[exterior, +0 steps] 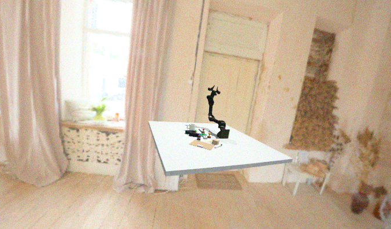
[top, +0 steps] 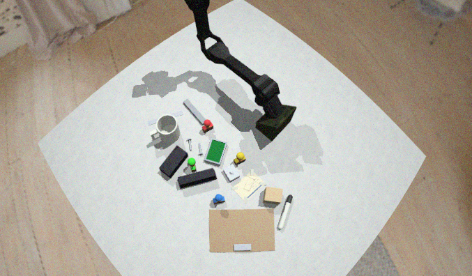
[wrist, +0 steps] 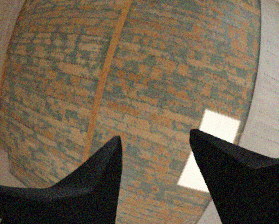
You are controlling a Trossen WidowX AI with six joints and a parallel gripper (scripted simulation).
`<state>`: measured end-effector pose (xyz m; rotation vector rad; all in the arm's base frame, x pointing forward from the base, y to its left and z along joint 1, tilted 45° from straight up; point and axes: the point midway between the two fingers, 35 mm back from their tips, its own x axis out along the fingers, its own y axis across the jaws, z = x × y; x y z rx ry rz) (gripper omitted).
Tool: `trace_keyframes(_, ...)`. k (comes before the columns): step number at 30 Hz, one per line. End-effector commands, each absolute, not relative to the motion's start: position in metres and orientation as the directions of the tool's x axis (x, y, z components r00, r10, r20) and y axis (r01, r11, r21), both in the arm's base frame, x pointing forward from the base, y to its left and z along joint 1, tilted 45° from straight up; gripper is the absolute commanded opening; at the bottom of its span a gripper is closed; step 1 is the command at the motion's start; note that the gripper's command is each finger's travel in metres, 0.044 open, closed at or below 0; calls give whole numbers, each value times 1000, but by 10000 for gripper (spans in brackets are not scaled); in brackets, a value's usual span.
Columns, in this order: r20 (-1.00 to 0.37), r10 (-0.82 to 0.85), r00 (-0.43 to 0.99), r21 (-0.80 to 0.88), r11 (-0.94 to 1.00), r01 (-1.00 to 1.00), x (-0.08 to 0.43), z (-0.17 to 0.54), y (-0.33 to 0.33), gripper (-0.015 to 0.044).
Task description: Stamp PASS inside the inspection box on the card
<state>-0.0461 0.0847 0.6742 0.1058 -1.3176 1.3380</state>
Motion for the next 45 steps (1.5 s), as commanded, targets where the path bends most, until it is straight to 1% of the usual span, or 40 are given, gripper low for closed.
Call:
trace_keyframes(1, 615, 772, -157, -567, 296, -769, -17, 651, 151, 224)
trace_keyframes(7, 426, 901, 80, -490, 304, -817, 40, 607, 225, 224)
trace_keyframes(13, 202, 925, 322, -396, 378, -837, 111, 551, 273, 224)
trace_keyframes(19, -49, 837, 544, -301, 507, -808, 188, 484, 290, 224)
trace_keyframes(25, -288, 654, 699, -244, 656, -714, 259, 413, 278, 224)
trace_keyframes(30, -423, 507, 751, -233, 740, -631, 297, 367, 257, 224)
trace_keyframes(34, -521, 386, 761, -223, 799, -558, 319, 334, 239, 224)
trace_keyframes(36, -586, 293, 755, -224, 837, -499, 333, 311, 224, 224)
trace_keyframes(40, -709, 74, 702, -255, 901, -352, 357, 261, 184, 224)
trace_keyframes(45, -803, -196, 562, -341, 925, -165, 371, 205, 125, 224)
